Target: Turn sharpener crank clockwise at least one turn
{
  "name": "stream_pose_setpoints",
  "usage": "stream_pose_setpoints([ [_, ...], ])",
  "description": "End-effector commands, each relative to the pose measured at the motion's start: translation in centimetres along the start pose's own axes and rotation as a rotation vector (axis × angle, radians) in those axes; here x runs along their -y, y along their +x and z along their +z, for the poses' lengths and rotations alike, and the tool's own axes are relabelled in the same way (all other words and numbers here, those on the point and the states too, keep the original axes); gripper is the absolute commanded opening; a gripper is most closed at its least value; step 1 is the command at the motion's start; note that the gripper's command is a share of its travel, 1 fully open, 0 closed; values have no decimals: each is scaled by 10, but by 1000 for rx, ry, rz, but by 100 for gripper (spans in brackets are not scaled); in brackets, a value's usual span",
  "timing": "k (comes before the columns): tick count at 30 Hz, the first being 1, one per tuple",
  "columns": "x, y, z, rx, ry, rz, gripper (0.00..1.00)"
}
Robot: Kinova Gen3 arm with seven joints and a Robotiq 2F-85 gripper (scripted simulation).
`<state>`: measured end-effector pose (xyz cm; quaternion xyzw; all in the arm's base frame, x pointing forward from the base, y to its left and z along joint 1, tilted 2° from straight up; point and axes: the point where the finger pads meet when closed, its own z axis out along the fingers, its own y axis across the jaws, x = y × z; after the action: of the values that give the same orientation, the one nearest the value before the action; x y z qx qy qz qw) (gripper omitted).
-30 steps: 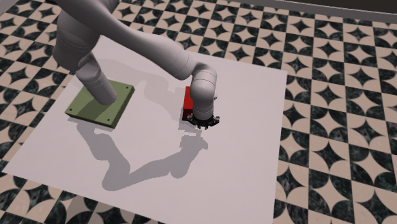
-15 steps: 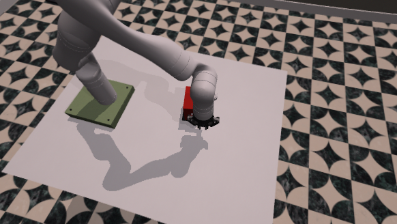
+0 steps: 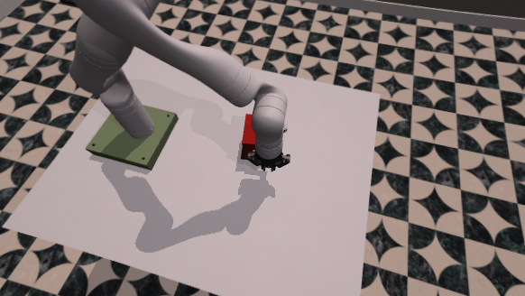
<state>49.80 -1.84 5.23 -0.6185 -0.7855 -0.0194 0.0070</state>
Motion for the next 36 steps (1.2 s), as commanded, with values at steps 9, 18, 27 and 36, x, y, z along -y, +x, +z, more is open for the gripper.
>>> stream_pose_setpoints([
  [9,0,0,0,0,0,0,0],
  [18,0,0,0,0,0,0,0],
  [27,0,0,7,0,0,0,0],
  [36,2,0,21,0,0,0,0],
])
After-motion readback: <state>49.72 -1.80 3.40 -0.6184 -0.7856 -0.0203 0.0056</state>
